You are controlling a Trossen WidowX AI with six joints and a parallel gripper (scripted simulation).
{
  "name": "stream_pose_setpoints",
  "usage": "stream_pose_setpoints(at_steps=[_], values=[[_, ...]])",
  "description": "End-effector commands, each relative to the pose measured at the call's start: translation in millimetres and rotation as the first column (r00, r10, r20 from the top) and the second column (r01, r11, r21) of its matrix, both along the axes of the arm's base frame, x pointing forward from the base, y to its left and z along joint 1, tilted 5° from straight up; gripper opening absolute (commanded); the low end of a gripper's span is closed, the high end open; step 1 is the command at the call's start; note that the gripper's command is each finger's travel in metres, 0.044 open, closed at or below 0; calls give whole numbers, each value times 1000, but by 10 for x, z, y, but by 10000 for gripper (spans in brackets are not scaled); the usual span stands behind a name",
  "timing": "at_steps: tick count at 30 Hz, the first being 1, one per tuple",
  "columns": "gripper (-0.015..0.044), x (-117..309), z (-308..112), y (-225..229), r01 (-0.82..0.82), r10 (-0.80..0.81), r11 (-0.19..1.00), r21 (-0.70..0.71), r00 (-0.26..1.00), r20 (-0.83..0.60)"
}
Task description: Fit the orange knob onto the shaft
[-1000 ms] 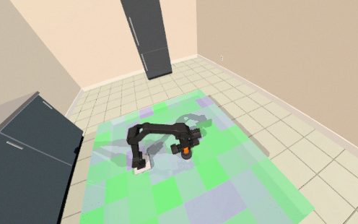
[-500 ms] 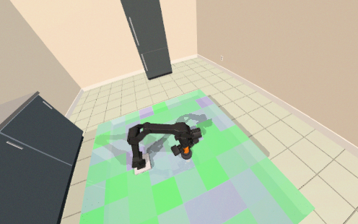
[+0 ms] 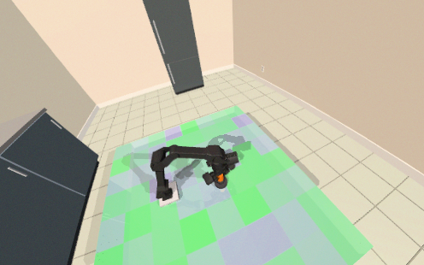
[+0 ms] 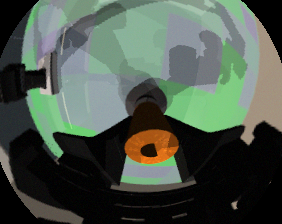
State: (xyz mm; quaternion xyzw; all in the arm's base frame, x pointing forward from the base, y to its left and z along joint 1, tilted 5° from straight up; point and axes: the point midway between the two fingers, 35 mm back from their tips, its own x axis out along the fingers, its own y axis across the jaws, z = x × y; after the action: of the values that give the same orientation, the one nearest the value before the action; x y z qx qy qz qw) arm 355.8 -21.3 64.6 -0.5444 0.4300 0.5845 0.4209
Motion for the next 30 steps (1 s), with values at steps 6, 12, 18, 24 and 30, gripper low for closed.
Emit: stream_pose_setpoints(at_steps=[6, 12, 18, 24, 30], values=[[0, 4, -9, 3, -5, 5, 1000, -1, 1000, 6], [0, 11, -10, 2, -5, 5, 1000, -1, 1000, 6], [0, 11, -1, 1, -5, 5, 1000, -1, 1000, 6], [0, 13, 42, -3, -14, 14, 1000, 0, 1000, 6], [0, 26, 52, -5, -202, 202, 979, 8, 979, 12]])
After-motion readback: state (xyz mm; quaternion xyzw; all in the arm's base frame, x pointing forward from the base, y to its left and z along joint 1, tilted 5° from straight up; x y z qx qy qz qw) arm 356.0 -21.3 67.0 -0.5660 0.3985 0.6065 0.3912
